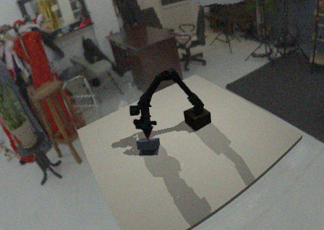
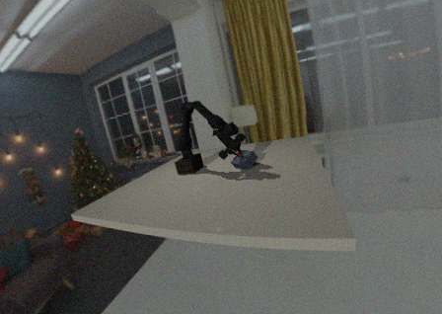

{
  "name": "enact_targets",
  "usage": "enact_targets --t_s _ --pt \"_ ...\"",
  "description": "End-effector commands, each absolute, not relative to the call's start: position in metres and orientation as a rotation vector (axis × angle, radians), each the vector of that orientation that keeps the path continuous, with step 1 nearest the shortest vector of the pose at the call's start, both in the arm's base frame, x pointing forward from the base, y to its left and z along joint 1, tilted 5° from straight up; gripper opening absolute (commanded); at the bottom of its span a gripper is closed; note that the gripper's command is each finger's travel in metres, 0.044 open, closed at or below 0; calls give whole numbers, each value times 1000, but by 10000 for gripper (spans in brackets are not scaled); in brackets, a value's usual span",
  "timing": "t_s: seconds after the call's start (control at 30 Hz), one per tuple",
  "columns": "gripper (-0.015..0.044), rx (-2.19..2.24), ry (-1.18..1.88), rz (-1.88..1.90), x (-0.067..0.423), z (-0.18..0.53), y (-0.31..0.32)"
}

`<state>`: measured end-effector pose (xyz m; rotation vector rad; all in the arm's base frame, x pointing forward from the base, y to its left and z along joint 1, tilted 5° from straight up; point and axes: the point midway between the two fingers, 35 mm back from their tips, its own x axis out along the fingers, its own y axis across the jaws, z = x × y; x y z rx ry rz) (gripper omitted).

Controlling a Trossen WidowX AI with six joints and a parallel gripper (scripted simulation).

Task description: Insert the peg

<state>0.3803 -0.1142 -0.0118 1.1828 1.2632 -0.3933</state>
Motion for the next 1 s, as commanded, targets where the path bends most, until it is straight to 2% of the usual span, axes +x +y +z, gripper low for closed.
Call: enact_targets --t_s 0.0,0.33,0.97 --pt "184 1182 1263 -393 380 -12 -114" --pt "440 1183 1263 -394 379 -6 -117" --pt "440 1185 1265 -401 365 35 -137"
